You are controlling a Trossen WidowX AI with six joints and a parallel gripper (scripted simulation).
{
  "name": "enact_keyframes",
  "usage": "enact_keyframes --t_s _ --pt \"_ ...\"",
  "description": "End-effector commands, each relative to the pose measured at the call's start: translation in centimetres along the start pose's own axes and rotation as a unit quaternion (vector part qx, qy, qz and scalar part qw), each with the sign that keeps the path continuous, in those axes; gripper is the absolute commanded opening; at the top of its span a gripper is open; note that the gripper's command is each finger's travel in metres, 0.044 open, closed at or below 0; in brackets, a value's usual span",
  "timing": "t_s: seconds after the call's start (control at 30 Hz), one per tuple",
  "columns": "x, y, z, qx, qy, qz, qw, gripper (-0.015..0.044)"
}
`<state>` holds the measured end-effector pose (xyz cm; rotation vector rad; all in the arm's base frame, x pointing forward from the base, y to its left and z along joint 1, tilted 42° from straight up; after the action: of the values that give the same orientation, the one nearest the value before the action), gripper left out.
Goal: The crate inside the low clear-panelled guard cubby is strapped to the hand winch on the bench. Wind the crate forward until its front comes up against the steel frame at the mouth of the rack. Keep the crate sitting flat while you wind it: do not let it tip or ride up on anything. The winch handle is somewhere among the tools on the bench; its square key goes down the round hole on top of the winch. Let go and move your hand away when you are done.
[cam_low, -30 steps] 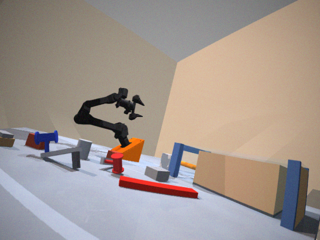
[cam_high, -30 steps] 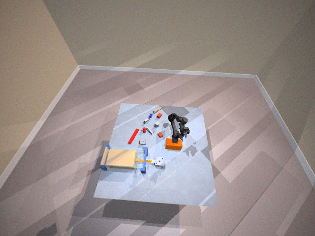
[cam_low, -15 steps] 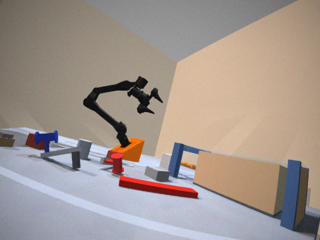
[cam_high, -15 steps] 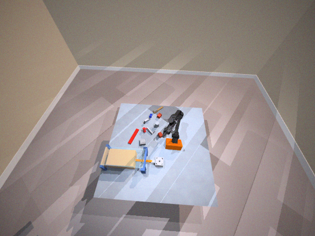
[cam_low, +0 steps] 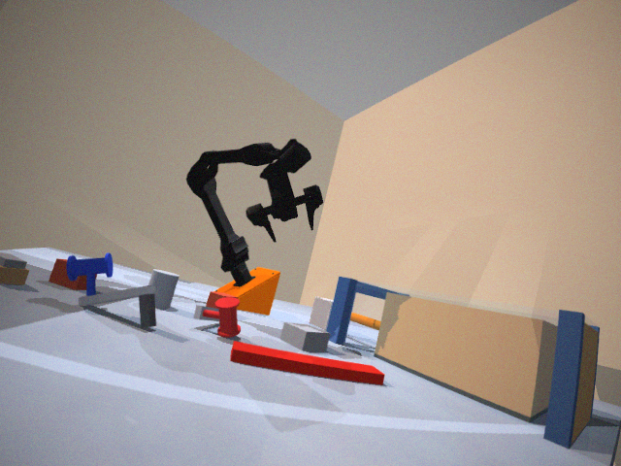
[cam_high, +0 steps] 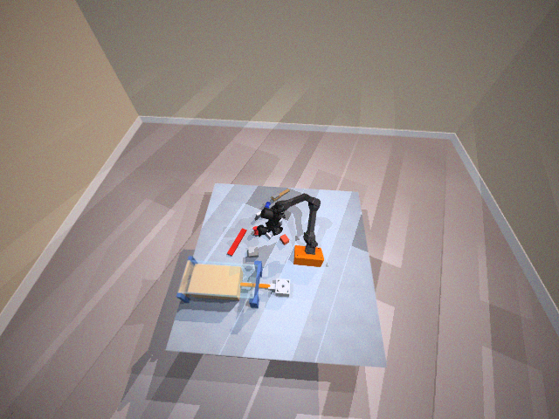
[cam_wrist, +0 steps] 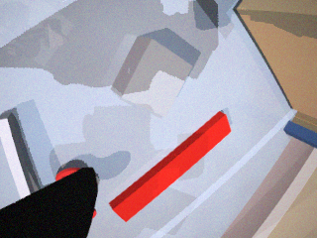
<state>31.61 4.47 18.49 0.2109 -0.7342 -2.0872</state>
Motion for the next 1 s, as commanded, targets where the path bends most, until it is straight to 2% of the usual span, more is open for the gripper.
enact_keyframes --t_s 0.0,0.27,0.97 --pt "3.5 3.4 -3.9 -0.018 -0.093 -0.002 0.995 0.0440" --pt "13.4 8.0 -11.1 -0.100 -0.255 -0.006 0.962 0.0440" --pt "16.1 6.1 -14.6 -0.102 -0.259 -0.005 0.960 0.0440"
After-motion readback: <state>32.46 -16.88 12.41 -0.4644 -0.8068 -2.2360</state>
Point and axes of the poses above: the point midway between the two fingers, 35 mm back from their tips, its own z axis back along the fingers, its own x axis across the jaws, y = z × x, the point moved 3 cm from there along z, back along the fingers, and after that the axes turned 7 degrees about z, right-handed, at the moved point
